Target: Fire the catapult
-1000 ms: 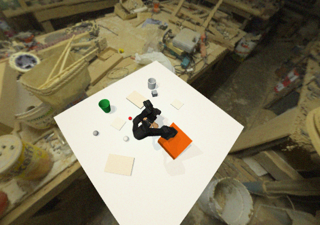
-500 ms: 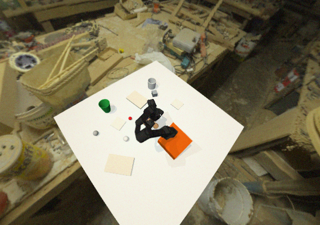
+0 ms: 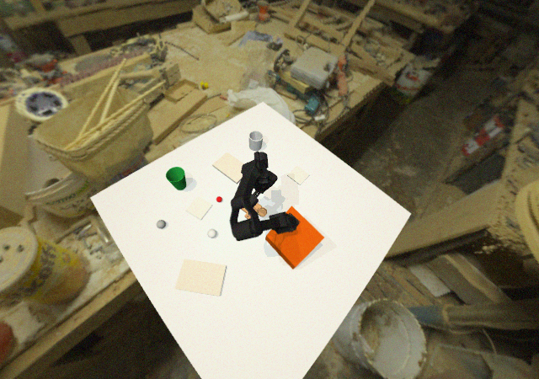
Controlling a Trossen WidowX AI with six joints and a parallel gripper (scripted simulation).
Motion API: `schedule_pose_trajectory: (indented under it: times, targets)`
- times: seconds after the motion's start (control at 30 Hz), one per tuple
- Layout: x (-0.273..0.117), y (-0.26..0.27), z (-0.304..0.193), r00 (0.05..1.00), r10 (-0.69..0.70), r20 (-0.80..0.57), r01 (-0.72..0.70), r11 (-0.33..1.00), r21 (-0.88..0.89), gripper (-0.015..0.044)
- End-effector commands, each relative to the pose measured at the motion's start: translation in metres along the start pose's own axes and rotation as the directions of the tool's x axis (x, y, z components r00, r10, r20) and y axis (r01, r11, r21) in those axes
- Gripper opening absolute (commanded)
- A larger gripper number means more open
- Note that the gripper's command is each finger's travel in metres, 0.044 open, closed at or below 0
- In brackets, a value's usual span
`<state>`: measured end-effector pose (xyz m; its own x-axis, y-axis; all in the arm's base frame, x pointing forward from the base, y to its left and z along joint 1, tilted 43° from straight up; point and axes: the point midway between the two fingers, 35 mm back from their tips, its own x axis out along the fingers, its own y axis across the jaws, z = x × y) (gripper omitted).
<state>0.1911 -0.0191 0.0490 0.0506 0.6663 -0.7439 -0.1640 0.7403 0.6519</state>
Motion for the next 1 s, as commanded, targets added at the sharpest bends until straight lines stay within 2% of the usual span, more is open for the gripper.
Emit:
schedule_pose_trajectory:
  times: [0.0,0.1,0.17,0.3,0.43,0.97]
  targets:
    - [0.013,0.002,0.034,1.0,0.01,-0.011,-0.01,1.0,-0.004,0.044]
    - [0.03,0.01,0.081,1.0,0.019,-0.011,-0.019,1.0,-0.011,0.044]
    - [0.036,0.013,0.092,1.0,0.024,-0.012,-0.024,1.0,-0.013,0.044]
    - [0.038,0.013,0.092,1.0,0.024,-0.012,-0.024,1.0,-0.013,0.044]
    - [0.08,0.015,0.09,1.0,0.025,-0.011,-0.025,1.0,-0.013,0.044]
    - [0.1,0.015,0.091,1.0,0.025,-0.011,-0.025,1.0,-0.013,0.044]
